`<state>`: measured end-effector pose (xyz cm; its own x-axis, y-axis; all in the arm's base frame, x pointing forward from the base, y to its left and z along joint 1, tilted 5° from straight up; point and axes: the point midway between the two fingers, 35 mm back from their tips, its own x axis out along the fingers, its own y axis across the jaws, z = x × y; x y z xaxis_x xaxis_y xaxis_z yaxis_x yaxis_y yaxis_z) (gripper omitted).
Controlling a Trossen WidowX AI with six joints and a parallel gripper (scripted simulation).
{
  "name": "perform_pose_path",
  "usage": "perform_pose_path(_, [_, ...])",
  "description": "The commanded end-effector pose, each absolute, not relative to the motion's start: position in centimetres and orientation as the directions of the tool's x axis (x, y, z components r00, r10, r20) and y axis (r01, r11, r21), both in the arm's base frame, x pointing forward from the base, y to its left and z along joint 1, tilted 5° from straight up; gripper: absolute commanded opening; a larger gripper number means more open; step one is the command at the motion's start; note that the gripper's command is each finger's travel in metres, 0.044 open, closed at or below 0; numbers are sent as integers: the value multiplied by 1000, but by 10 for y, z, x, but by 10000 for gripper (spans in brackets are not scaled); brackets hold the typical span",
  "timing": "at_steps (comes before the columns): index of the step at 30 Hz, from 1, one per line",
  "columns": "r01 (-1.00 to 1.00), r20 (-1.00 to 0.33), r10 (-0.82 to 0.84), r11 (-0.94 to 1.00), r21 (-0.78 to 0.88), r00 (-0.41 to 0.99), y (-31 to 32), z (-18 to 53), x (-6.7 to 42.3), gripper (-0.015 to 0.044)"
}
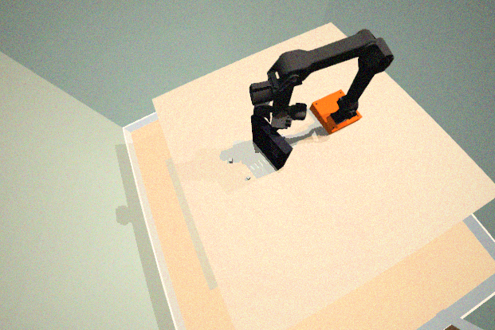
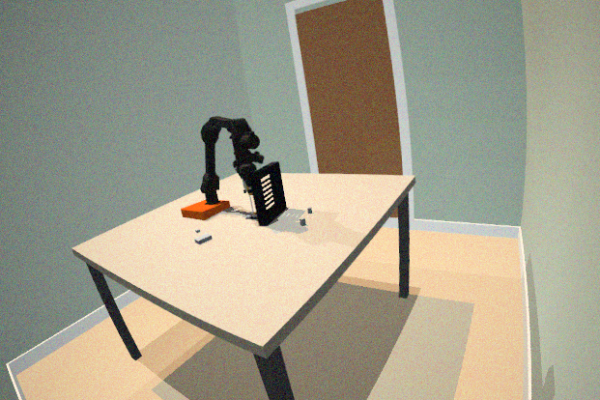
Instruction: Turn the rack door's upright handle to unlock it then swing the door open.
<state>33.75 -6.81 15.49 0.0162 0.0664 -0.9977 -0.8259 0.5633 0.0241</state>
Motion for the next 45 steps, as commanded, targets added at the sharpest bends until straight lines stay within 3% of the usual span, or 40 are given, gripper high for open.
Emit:
perform_pose_path(1, [-924, -997, 70, 381, 11, 17, -67, 155, 338, 287])
perform_pose_path(9, [-1000, -997, 70, -4, -18, 17, -67, 155, 338, 287])
perform_pose_path(17, [-933, -997, 70, -358, -41, 17, -67, 155, 338, 287])
perform_pose_path(27, [-930, -997, 70, -366, -42, 17, -67, 155, 338, 287])
perform_pose_path(45, [-930, -997, 70, -366, -42, 17, -67, 155, 338, 167])
